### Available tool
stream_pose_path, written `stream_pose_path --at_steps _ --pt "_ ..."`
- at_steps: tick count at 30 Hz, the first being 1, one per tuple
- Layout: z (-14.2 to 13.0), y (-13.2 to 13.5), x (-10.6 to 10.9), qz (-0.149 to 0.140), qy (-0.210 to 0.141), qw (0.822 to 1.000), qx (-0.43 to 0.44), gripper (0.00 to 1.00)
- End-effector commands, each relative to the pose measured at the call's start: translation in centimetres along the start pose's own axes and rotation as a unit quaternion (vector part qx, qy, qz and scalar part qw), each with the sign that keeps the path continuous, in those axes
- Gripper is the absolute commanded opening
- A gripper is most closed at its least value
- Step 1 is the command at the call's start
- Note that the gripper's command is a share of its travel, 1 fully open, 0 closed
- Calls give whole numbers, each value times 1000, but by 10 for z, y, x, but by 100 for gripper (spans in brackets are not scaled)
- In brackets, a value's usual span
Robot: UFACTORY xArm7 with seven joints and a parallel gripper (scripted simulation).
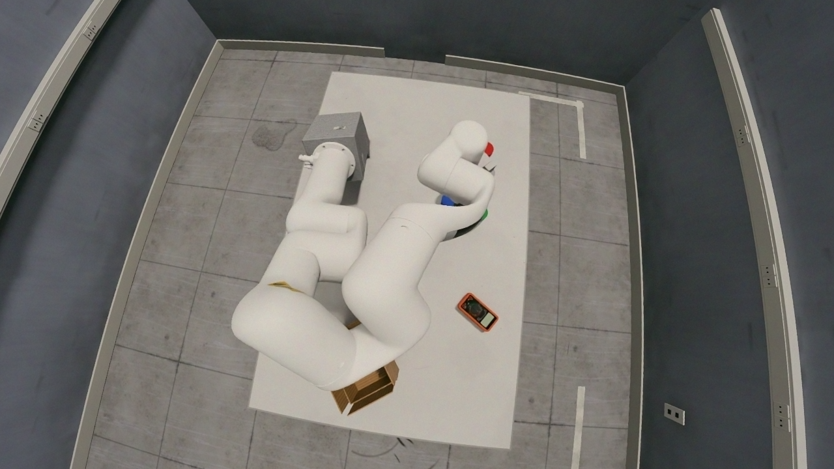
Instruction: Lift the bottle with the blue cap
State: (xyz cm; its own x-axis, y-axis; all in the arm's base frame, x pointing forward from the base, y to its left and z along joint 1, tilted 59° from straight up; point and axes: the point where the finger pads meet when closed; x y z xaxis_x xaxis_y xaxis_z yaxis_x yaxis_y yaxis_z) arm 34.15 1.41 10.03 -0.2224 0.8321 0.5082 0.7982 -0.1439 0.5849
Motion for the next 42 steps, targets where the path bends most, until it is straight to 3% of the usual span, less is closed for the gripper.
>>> stream_pose_path --at_steps 1,12,28,42 --pt "2 -1 -16 0 2 1000 2 79" --pt "-2 -5 -42 4 2 1000 6 79" --pt "-3 -5 -50 5 2 1000 6 79" --pt "-2 -6 -84 5 2 1000 6 79"
Point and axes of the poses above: the point where the finger pads meet when closed, its own x axis back along the fingers, its own y axis across the jaws, z = x × y, and after that the axes turned 15 degrees about x, right-handed
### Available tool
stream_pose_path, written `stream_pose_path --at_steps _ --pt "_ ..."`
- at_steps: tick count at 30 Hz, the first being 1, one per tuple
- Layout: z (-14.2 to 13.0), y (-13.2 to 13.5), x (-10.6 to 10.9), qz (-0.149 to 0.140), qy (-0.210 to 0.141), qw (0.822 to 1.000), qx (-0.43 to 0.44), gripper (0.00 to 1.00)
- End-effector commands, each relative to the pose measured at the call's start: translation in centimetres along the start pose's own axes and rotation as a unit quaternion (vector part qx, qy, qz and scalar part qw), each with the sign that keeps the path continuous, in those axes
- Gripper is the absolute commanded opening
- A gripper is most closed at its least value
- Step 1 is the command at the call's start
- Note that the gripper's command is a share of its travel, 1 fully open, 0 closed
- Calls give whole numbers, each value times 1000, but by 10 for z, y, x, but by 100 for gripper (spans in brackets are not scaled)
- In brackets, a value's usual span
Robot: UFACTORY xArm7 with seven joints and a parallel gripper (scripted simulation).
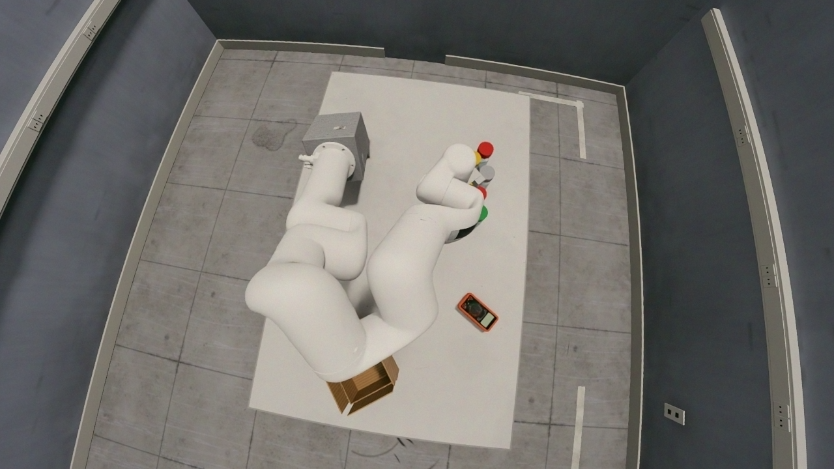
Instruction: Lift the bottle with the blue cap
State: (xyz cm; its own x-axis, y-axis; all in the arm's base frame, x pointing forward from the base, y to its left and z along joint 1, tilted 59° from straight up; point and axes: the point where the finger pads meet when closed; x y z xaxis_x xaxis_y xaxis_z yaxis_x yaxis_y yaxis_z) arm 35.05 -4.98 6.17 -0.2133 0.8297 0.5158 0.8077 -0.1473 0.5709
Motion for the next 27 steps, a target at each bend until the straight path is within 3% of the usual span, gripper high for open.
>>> stream_pose_path --at_steps 1,16,27 --pt "2 1 -12 -1 2 1000 0 79" --pt "2 1 -50 -1 2 1000 0 79" --pt "2 1 -60 -1 2 1000 0 79"
Point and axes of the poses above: the point where the finger pads meet when closed, its own x axis back along the fingers, its own y axis across the jaws, z = x × y, and after that the axes turned 15 degrees about x, right-handed
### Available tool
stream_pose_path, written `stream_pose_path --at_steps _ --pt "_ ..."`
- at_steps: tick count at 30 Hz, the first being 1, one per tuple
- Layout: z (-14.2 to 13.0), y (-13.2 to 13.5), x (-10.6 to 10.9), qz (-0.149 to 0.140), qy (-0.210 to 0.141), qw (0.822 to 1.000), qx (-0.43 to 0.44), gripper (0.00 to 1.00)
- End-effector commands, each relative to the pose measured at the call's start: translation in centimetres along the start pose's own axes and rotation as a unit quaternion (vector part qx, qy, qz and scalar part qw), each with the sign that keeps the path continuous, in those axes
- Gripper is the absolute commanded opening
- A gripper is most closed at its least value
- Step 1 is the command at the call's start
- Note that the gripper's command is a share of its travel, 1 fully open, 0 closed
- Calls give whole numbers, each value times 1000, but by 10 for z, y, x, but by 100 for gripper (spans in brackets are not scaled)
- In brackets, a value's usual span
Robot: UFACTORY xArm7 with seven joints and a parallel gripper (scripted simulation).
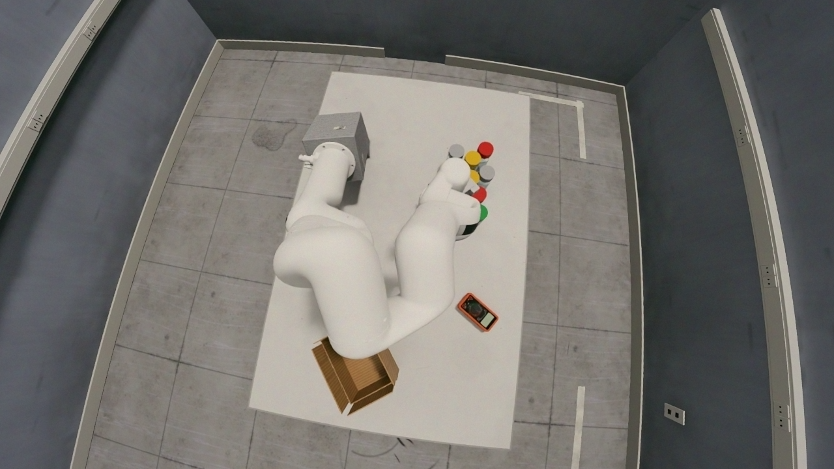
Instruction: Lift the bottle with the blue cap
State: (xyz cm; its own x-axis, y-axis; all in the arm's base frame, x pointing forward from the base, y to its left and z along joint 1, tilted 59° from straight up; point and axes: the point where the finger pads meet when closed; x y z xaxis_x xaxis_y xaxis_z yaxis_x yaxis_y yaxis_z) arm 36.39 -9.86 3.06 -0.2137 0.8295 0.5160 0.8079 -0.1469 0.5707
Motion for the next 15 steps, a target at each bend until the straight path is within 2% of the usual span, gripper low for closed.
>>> stream_pose_path --at_steps 1,15 --pt "2 0 -1 -1 2 1000 0 79" --pt "6 2 1 -1 1 1000 0 79"
Point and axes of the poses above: the point where the finger pads meet when closed, its own x axis back along the fingers, its own y axis across the jaws, z = x × y, and after that the axes turned 15 degrees about x, right-handed
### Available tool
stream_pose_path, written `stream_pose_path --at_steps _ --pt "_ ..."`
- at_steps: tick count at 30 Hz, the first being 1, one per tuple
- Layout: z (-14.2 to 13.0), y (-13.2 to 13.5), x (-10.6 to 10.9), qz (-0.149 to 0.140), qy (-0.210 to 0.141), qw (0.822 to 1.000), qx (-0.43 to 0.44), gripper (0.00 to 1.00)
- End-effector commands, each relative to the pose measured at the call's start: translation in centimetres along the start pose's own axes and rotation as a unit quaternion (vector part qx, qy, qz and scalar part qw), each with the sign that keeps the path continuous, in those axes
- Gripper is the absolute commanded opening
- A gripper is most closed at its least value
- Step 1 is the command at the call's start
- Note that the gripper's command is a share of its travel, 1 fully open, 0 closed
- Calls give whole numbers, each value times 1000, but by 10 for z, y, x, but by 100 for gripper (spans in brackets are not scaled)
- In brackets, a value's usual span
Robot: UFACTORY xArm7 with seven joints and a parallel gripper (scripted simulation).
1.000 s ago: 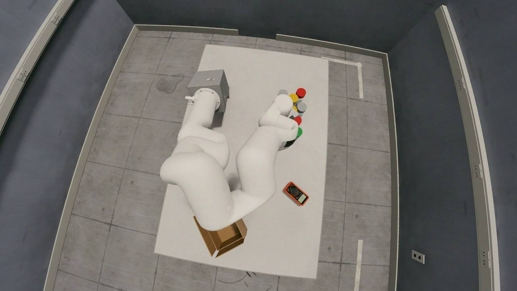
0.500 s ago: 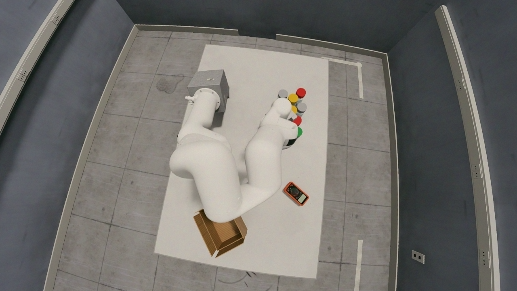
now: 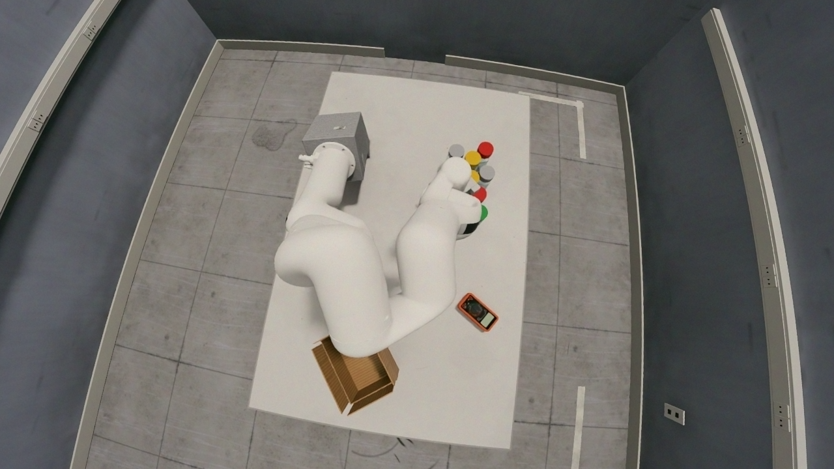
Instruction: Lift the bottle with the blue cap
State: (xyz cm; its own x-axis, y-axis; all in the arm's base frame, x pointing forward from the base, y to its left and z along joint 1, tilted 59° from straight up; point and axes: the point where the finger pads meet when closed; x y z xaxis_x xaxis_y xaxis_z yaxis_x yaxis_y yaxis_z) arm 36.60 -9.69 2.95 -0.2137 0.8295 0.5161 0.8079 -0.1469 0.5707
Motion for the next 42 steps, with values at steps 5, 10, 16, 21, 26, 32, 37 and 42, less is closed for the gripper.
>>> stream_pose_path --at_steps 5,10,16,21,26,32,37,42 --pt "6 2 0 -1 1 1000 0 79" --pt "10 3 0 -1 1 1000 0 79" --pt "14 4 0 -1 1 1000 0 79" --pt "17 5 -1 -1 2 1000 0 79" --pt "20 5 -1 -1 2 1000 0 79" --pt "22 6 -1 -1 2 1000 0 79" --pt "22 6 -1 -1 2 1000 0 79" --pt "22 6 11 -1 2 1000 0 79"
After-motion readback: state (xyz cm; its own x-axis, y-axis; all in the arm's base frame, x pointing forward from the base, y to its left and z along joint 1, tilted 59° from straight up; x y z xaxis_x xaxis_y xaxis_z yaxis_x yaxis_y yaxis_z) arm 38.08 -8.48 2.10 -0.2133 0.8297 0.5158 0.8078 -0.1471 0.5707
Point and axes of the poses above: the point where the finger pads meet when closed, its own x axis back along the fingers, its own y axis across the jaws, z = x × y, and after that the axes turned 15 degrees about x, right-handed
